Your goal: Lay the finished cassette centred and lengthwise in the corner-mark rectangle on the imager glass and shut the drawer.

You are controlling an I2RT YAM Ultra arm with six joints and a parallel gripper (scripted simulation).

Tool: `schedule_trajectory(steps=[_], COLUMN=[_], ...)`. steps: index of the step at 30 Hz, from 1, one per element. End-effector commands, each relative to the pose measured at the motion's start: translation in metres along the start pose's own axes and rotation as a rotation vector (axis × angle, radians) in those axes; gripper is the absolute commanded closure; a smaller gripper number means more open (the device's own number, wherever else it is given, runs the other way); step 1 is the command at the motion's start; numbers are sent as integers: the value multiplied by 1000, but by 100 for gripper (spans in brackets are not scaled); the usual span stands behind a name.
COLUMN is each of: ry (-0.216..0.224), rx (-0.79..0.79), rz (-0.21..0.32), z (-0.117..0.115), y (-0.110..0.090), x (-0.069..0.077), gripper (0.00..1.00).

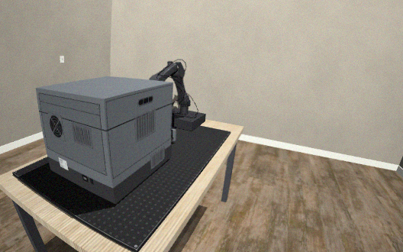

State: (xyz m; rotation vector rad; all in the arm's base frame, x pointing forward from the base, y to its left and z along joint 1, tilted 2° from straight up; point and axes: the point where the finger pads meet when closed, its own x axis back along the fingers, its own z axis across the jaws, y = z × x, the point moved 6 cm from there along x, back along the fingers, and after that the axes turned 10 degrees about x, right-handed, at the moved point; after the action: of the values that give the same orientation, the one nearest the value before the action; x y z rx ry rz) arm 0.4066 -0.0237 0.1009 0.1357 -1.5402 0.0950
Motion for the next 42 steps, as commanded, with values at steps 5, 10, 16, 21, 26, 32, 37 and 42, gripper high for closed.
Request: schedule_trajectory(steps=[5, 10, 16, 21, 26, 32, 37, 42], ry=[-8, -8, -8, -8, -8, -9, -9, -9], rx=[7, 1, 2, 2, 2, -3, -1, 0], rz=[-8, -8, -8, -8, -8, -8, -8, -8], z=[-13, -16, -24, -31, -35, -42, -48, -52], y=[2, 0, -1, -1, -1, -4, -5, -5], x=[8, 7, 7, 6, 6, 5, 4, 4], gripper=[100, 100, 100, 100, 100, 100, 100, 100])
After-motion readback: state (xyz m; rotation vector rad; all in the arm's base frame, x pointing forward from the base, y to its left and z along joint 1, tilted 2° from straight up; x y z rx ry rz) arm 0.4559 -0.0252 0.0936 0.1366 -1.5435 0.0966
